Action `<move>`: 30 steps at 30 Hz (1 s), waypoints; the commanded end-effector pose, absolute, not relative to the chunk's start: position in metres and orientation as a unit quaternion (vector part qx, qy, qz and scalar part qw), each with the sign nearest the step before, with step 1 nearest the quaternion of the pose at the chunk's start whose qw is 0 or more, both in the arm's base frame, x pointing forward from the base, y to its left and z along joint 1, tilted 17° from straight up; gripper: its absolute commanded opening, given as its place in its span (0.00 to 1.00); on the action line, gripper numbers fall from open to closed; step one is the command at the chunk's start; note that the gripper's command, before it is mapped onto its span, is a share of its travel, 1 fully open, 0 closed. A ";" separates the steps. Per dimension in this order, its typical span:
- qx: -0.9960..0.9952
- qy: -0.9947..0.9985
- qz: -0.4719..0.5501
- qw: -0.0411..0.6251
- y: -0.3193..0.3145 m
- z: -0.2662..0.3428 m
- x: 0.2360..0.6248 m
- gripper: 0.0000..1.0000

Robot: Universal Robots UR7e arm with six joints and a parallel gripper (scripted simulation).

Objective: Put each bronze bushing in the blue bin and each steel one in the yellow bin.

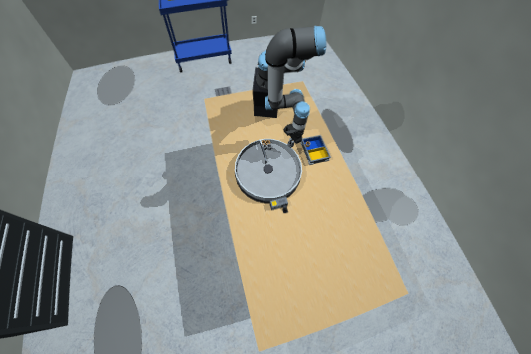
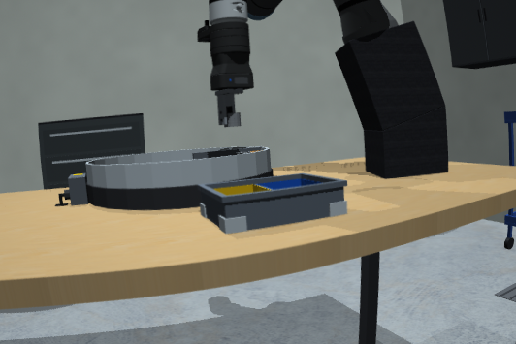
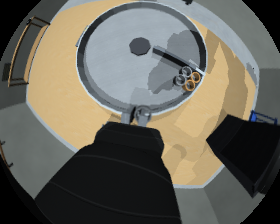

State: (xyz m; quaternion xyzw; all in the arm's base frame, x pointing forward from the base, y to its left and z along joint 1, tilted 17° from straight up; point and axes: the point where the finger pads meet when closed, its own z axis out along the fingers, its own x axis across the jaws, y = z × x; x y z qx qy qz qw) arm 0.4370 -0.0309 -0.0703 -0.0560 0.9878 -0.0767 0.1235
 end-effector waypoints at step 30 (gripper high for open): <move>-0.055 0.988 -0.078 0.122 0.121 -0.075 0.504 0.00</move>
